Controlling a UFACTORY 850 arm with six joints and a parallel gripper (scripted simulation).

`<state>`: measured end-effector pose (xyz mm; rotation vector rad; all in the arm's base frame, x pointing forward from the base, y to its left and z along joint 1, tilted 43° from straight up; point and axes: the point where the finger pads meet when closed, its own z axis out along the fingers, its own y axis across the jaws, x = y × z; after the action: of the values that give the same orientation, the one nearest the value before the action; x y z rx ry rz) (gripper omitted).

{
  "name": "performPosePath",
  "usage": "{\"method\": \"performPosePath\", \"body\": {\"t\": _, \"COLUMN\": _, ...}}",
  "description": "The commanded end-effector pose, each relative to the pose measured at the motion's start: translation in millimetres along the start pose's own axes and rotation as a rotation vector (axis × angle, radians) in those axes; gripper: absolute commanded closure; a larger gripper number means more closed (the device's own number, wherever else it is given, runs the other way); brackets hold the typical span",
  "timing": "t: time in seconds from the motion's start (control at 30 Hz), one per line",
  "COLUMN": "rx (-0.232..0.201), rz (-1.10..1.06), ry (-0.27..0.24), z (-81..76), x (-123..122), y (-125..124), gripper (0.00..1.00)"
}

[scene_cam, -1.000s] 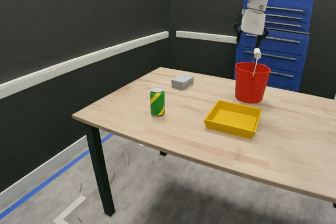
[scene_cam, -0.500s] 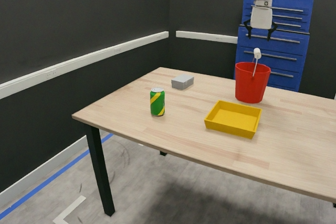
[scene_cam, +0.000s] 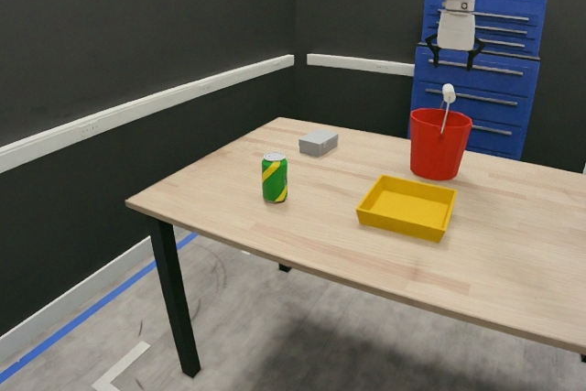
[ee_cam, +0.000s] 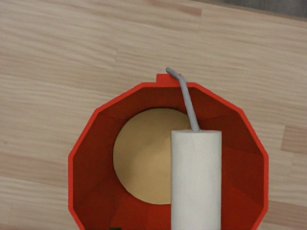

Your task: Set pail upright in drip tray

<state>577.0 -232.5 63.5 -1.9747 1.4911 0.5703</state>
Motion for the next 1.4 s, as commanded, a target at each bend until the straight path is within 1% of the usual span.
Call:
{"method": "performPosePath", "body": {"t": 0.0, "rx": 0.001, "rz": 0.000, "ry": 0.001, "z": -0.9, "x": 0, "y": 0, "gripper": 0.00}}
{"method": "performPosePath", "body": {"t": 0.2, "rx": 0.001, "rz": 0.000, "ry": 0.001, "z": 1.6, "x": 0, "y": 0, "gripper": 0.00}}
{"method": "performPosePath", "body": {"t": 0.5, "rx": 0.001, "rz": 0.000, "ry": 0.001, "z": 9.5, "x": 0, "y": 0, "gripper": 0.00}}
{"method": "performPosePath", "body": {"t": 0.7, "rx": 0.001, "rz": 0.000, "ry": 0.001, "z": 20.7, "x": 0, "y": -1, "gripper": 0.00}}
{"method": "performPosePath", "body": {"t": 0.93, "rx": 0.001, "rz": 0.000, "ry": 0.001, "z": 37.2, "x": 1, "y": -1, "gripper": 0.00}}
{"method": "performPosePath", "body": {"t": 1.0, "rx": 0.001, "rz": 0.000, "ry": 0.001, "z": 37.2, "x": 1, "y": -1, "gripper": 0.00}}
{"method": "performPosePath", "body": {"t": 1.37, "rx": 0.001, "rz": 0.000, "ry": 0.001, "z": 62.9, "x": 1, "y": -1, "gripper": 0.00}}
